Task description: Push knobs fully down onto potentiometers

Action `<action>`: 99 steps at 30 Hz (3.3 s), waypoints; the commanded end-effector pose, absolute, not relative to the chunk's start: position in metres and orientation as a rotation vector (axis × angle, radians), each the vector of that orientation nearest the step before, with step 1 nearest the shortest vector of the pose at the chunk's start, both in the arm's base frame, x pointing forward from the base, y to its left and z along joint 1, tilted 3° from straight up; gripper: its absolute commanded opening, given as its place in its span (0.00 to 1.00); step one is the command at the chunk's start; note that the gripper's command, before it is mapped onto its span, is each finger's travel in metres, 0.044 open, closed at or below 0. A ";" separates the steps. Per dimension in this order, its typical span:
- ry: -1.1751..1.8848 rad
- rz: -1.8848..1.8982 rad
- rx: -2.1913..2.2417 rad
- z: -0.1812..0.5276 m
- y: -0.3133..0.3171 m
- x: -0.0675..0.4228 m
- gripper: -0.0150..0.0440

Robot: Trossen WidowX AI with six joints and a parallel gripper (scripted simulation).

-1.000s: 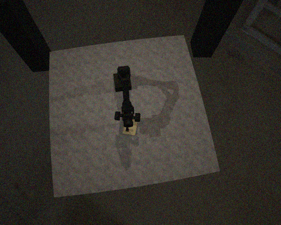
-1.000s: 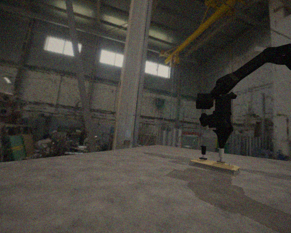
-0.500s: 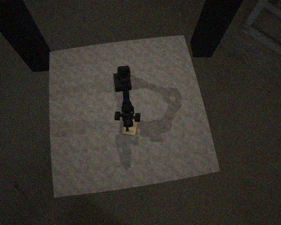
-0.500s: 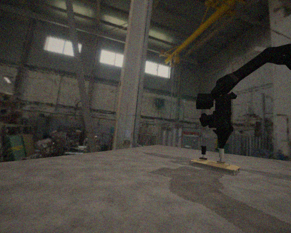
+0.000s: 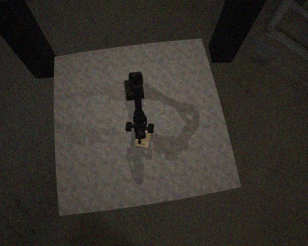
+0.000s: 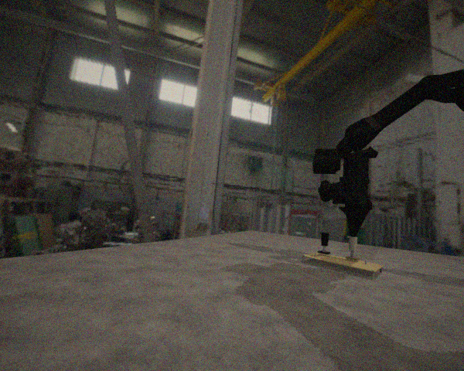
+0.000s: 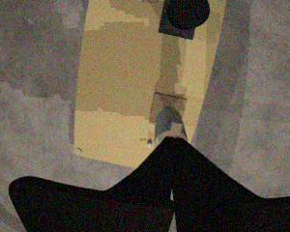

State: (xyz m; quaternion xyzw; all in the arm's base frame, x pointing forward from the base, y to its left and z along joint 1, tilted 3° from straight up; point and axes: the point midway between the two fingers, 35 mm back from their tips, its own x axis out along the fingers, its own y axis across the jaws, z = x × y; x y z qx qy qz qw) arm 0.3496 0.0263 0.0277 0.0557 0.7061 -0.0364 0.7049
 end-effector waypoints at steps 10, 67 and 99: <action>1.575 -0.082 0.130 0.021 0.027 0.350 0.25; 1.575 -0.082 0.130 0.016 0.027 0.350 0.25; 1.575 -0.082 0.130 0.014 0.027 0.349 0.25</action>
